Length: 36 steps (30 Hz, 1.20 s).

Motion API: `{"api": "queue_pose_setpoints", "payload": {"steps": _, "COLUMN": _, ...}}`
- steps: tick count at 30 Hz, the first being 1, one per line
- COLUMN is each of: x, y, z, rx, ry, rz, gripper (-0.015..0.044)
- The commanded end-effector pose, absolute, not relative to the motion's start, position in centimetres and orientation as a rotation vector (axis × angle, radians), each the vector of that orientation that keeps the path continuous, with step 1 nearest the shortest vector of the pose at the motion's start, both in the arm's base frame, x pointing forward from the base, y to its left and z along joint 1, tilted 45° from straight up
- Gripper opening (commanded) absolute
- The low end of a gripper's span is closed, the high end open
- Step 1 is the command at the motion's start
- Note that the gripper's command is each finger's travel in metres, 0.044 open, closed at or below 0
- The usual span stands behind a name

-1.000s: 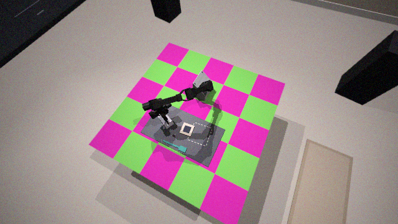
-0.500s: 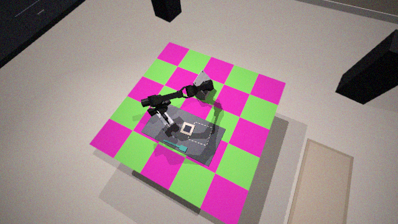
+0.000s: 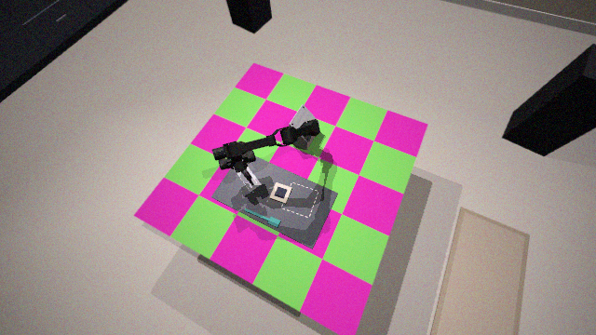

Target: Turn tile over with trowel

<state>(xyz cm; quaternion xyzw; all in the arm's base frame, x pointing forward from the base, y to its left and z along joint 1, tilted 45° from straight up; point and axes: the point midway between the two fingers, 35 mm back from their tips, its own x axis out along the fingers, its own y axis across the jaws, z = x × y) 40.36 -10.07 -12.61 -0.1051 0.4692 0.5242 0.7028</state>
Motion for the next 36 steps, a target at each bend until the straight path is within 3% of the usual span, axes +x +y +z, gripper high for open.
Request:
{"api": "queue_pose_setpoints", "payload": {"steps": 1, "x": 40.3, "y": -10.0, "z": -13.2, "rx": -0.14, "ry": 1.115, "rz": 1.05, "gripper": 0.03}}
{"api": "queue_pose_setpoints", "payload": {"steps": 36, "x": 41.1, "y": -9.8, "z": -14.8, "rx": 0.468, "ry": 1.278, "rz": 0.337, "gripper": 0.03}}
